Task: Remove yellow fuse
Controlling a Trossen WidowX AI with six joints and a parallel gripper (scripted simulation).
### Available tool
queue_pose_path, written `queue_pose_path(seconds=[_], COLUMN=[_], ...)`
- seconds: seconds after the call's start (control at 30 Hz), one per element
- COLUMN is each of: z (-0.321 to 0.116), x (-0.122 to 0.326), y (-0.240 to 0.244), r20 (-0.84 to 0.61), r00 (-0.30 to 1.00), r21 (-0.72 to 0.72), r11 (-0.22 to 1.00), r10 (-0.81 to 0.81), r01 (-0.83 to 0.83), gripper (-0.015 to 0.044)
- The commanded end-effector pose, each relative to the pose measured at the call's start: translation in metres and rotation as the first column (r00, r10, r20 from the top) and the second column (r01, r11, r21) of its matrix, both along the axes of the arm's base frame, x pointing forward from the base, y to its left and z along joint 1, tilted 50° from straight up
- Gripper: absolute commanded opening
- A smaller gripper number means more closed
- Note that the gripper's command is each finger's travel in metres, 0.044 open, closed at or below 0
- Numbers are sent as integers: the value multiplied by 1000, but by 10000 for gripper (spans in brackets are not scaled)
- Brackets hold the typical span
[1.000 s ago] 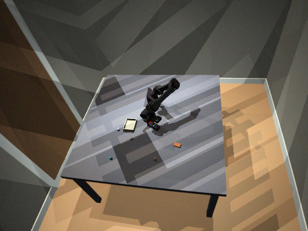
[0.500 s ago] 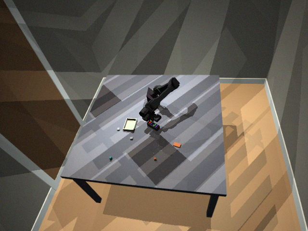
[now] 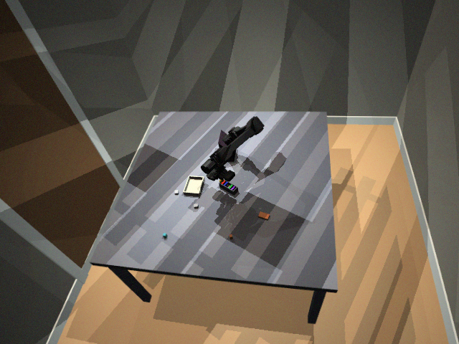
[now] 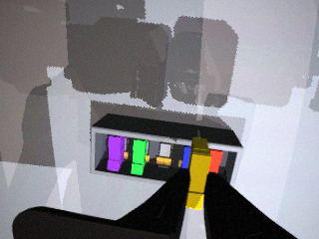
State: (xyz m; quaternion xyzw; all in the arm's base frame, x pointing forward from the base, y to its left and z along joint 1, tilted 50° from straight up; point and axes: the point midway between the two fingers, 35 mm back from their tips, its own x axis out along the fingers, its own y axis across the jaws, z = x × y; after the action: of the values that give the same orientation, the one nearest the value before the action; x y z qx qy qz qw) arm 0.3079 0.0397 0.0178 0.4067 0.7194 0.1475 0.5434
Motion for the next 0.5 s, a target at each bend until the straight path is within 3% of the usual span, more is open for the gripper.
queue_pose_path(seconds=[0.0, 0.47], z=[-18, -75], x=[7, 17], y=[-17, -70], r20=[-7, -6], r00=[1000, 1000], r21=[-7, -15], r11=[1000, 1000], r10=[-2, -2], r01=[2, 2], gripper=[0, 0])
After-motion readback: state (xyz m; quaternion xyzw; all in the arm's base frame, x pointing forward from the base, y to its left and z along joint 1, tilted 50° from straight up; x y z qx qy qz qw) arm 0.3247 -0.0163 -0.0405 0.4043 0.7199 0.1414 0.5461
